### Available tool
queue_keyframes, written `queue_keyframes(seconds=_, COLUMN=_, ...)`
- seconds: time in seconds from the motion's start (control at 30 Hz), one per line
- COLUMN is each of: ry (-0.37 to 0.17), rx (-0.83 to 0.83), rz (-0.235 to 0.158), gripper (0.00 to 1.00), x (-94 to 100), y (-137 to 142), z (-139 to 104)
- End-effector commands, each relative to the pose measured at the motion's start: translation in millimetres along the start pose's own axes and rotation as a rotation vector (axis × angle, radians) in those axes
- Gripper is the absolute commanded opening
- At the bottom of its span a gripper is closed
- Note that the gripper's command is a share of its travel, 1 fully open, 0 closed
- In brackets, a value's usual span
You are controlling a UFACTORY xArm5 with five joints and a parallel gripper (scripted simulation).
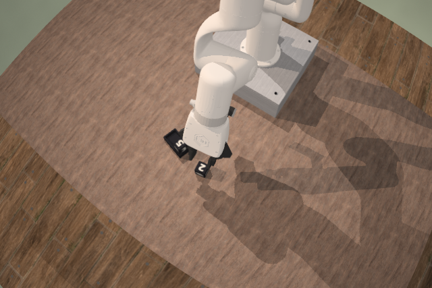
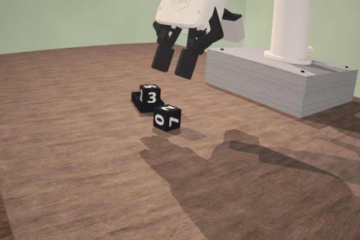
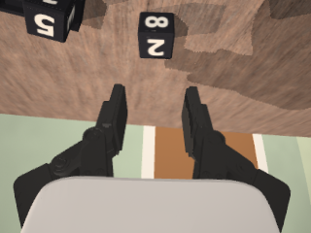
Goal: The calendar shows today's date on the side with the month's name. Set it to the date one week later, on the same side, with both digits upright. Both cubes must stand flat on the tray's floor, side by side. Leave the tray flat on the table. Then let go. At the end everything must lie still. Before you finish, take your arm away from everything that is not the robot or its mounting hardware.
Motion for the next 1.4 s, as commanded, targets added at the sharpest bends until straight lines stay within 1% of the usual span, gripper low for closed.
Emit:
queue_keyframes(seconds=0.0, ry=-0.090, rx=0.000, rz=-0.008, gripper=0.49, x=0.5, y=-1, z=6)
queue_keyframes(seconds=0.07, ry=-0.109, rx=0.000, rz=-0.010, gripper=0.49, x=1.1, y=-1, z=8)
queue_keyframes(seconds=0.3, ry=-0.120, rx=0.000, rz=-0.011, gripper=0.49, x=0.8, y=-1, z=9)
queue_keyframes(seconds=0.33, ry=-0.128, rx=0.000, rz=-0.012, gripper=0.49, x=0.2, y=-1, z=9)
queue_keyframes(seconds=0.57, ry=-0.237, rx=0.000, rz=-0.021, gripper=0.49, x=-2.9, y=-2, z=18)
queue_keyframes(seconds=0.67, ry=-0.262, rx=0.000, rz=-0.024, gripper=0.49, x=-2.7, y=-2, z=20)
queue_keyframes(seconds=1.37, ry=-0.265, rx=0.000, rz=-0.024, gripper=0.49, x=-3.5, y=-2, z=21)
Point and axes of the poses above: the point where the finger pads meet when closed, its own x axis back along the fingers, its own y axis across the jaws, z = x × y, the point moved 6 cm from there along x, back along the fingers, and after that the axes turned 5 degrees about -x, right-handed, at the moved point
